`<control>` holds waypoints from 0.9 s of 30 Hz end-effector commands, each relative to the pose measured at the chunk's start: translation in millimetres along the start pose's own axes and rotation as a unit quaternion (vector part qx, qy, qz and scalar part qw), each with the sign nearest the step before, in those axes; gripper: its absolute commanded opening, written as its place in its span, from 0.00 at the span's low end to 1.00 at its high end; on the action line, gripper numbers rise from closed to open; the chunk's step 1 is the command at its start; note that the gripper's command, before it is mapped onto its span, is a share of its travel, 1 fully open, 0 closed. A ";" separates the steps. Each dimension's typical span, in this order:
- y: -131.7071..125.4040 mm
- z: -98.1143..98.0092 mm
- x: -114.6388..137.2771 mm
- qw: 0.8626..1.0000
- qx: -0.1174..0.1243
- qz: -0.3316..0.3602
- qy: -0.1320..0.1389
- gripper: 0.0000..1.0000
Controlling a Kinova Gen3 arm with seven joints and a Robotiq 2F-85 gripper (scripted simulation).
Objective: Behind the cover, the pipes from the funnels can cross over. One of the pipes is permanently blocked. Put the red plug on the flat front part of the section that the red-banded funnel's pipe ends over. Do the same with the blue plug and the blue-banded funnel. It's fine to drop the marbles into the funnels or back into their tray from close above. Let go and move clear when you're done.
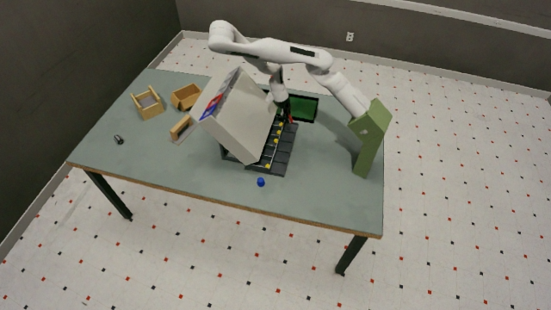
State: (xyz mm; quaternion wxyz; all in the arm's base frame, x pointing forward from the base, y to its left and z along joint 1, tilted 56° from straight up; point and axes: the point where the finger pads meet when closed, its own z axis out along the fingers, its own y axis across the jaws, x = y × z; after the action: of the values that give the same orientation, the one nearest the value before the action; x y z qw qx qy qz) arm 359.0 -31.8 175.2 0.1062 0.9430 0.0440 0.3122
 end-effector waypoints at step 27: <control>0.9 48.0 14.4 0.988 -0.008 -0.001 0.157 0.00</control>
State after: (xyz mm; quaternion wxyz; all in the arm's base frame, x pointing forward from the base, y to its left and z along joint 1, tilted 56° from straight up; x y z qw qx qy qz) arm 392.7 -40.2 151.4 0.1158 0.9342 0.0399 0.3351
